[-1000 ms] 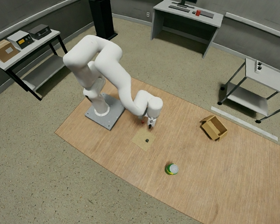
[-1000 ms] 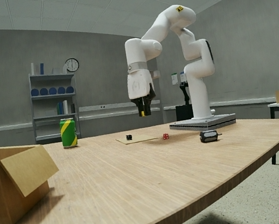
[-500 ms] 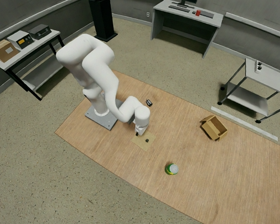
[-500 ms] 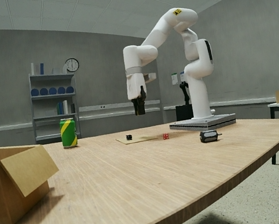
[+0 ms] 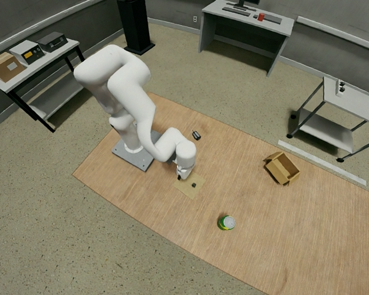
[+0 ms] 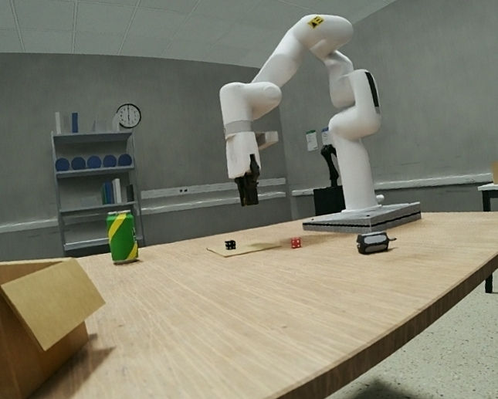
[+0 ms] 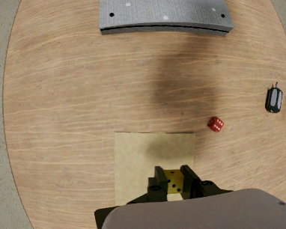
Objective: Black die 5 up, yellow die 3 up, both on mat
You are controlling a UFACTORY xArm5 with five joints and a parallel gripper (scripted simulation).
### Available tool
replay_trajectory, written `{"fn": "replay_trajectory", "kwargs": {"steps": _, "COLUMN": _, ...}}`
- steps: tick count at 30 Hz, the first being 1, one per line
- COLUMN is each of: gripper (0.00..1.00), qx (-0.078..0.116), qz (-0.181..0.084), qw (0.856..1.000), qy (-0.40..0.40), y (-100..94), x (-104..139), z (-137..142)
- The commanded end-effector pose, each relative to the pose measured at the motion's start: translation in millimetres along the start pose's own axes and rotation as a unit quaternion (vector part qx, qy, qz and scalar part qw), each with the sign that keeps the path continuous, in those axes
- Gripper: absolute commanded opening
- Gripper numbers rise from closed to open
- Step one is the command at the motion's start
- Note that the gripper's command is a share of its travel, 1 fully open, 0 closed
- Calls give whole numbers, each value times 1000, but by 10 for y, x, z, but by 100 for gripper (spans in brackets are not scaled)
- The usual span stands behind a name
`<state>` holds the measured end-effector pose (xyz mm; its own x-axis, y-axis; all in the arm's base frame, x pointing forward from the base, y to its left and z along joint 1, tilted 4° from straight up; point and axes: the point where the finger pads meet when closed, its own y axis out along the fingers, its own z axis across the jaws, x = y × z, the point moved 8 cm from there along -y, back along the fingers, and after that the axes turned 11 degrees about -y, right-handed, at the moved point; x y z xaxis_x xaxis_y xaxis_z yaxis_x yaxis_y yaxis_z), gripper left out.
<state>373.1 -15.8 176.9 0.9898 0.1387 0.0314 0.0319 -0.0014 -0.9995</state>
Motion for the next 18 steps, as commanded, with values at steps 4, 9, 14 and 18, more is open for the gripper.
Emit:
{"fn": "replay_trajectory", "kwargs": {"steps": 4, "gripper": 15, "qx": 0, "qz": -1, "qw": 1000, "qy": 0, "y": 157, "x": 11, "z": -14}}
{"fn": "replay_trajectory", "kwargs": {"steps": 9, "gripper": 15, "qx": 0, "qz": -2, "qw": 1000, "qy": 0, "y": 385, "x": 15, "z": -29}}
{"fn": "replay_trajectory", "kwargs": {"steps": 14, "gripper": 15, "qx": 0, "qz": -2, "qw": 1000, "qy": 0, "y": 630, "x": 19, "z": -46}}
{"fn": "replay_trajectory", "kwargs": {"steps": 18, "gripper": 15, "qx": -1, "qz": -2, "qw": 1000, "qy": 0, "y": 715, "x": 20, "z": -52}}
